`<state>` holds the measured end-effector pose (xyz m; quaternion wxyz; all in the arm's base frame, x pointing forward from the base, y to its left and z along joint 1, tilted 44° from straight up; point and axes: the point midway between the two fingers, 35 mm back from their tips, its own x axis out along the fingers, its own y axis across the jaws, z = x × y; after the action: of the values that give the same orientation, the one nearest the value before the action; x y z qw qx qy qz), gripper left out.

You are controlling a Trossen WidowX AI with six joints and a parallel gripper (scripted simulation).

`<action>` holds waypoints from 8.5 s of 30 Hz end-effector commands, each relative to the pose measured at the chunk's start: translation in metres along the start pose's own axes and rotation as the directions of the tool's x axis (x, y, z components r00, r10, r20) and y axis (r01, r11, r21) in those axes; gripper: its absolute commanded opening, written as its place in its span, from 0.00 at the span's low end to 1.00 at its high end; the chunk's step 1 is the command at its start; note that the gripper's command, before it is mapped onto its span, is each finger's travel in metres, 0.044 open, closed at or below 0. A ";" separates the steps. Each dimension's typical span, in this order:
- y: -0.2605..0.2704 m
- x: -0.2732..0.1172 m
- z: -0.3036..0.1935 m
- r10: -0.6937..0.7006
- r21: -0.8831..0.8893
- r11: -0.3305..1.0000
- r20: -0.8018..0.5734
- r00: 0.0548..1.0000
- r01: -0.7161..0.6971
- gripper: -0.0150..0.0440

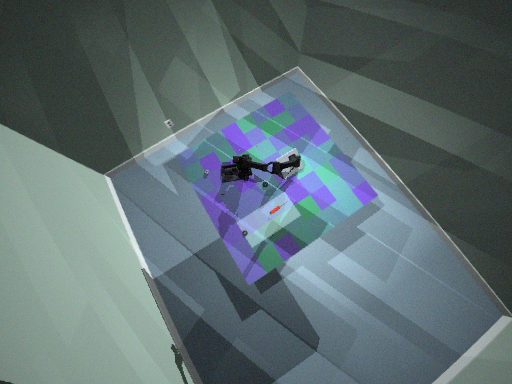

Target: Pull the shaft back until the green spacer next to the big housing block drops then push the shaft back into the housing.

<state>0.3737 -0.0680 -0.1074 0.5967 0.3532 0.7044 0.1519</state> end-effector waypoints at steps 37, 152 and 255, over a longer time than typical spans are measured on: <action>0.000 0.000 -0.014 0.008 0.002 1.000 0.002 1.000 -0.008 0.25; 0.000 0.000 -0.029 0.008 0.002 1.000 0.001 1.000 -0.008 0.25; 0.000 0.001 -0.042 0.008 0.003 1.000 0.001 1.000 -0.008 0.25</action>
<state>0.3352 -0.0592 -0.0980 0.5957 0.3575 0.7031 0.1518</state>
